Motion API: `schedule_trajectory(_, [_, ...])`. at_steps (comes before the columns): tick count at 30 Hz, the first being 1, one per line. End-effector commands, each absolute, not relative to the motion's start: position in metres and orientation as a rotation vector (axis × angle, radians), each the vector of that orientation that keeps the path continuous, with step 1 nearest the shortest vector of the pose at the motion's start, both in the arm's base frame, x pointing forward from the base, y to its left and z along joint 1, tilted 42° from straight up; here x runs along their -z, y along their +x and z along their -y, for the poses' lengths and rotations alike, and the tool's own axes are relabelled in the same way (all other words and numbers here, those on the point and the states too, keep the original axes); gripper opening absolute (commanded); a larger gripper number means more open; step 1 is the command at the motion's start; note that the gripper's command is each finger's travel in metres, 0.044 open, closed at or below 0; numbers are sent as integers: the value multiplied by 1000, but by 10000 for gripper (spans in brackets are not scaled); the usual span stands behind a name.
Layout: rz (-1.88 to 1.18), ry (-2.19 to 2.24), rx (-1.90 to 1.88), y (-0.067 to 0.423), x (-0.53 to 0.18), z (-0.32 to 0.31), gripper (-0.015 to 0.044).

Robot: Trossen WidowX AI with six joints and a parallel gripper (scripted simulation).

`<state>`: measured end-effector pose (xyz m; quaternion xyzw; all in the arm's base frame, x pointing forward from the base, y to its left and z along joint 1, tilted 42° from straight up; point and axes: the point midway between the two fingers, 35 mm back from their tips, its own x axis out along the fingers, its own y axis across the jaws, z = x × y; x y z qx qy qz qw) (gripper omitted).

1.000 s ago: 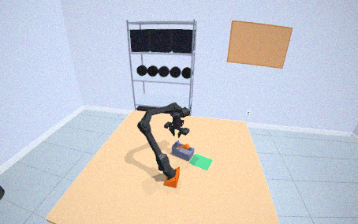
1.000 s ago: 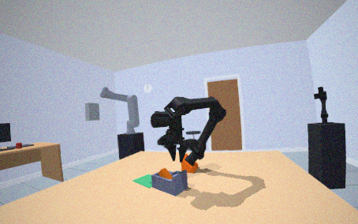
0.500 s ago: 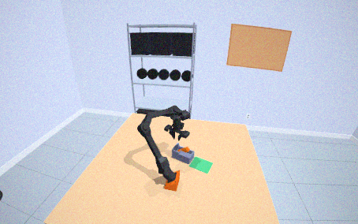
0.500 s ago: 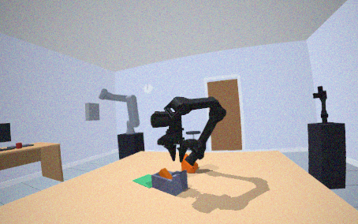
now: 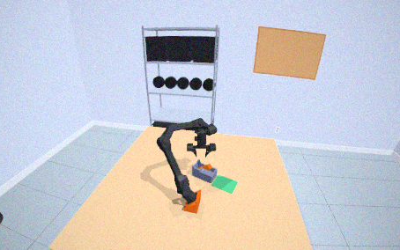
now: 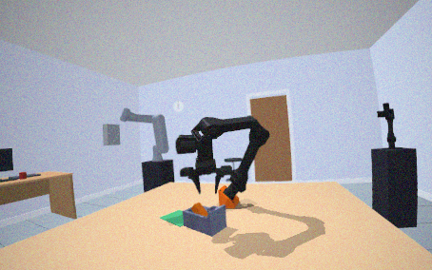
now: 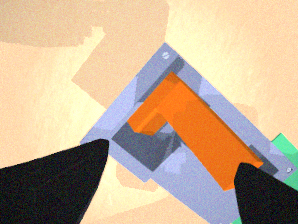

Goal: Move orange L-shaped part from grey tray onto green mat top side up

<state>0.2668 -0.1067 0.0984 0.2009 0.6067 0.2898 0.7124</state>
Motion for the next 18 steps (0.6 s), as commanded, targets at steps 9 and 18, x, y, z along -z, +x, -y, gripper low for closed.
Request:
schedule_trajectory(9, [-880, -363, -1208, 252, -67, 145, 280])
schedule_trajectory(18, [-872, -373, -1214, 251, -67, 145, 280])
